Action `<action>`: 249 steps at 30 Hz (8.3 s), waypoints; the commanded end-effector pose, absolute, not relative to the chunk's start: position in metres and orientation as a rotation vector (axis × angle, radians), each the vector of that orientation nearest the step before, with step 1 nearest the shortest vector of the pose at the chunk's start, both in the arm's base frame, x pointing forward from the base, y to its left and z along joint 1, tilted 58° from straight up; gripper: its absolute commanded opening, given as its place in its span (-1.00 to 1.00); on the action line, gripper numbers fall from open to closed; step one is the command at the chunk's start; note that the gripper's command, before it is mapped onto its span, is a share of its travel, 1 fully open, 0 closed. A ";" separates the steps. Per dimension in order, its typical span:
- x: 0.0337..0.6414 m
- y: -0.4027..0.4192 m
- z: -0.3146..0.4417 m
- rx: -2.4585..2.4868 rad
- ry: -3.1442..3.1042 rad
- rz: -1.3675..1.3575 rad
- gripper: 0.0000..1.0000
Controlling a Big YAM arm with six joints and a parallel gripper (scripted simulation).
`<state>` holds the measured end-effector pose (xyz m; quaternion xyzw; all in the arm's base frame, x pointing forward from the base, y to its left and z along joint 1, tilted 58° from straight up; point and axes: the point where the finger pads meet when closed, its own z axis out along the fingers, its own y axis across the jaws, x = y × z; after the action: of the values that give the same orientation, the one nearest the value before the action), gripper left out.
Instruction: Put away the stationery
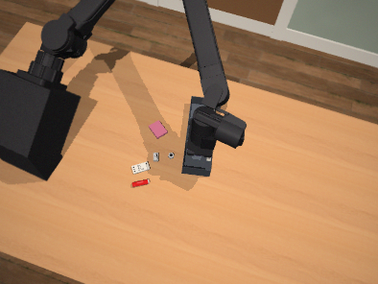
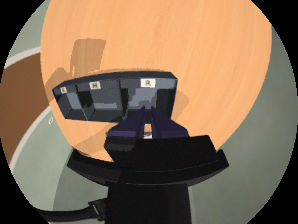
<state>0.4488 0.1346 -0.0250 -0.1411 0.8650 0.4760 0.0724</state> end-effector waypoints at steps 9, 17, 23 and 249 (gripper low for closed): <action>0.444 0.167 -0.047 -0.411 2.614 1.446 -0.82; 0.444 0.177 -0.053 -0.411 2.616 1.445 -0.82; 0.445 0.177 -0.049 -0.416 2.608 1.441 -0.82; 0.437 0.181 0.047 -0.402 2.567 1.414 -0.82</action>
<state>0.4211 0.1944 0.0303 -0.1297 0.8667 0.4772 0.0659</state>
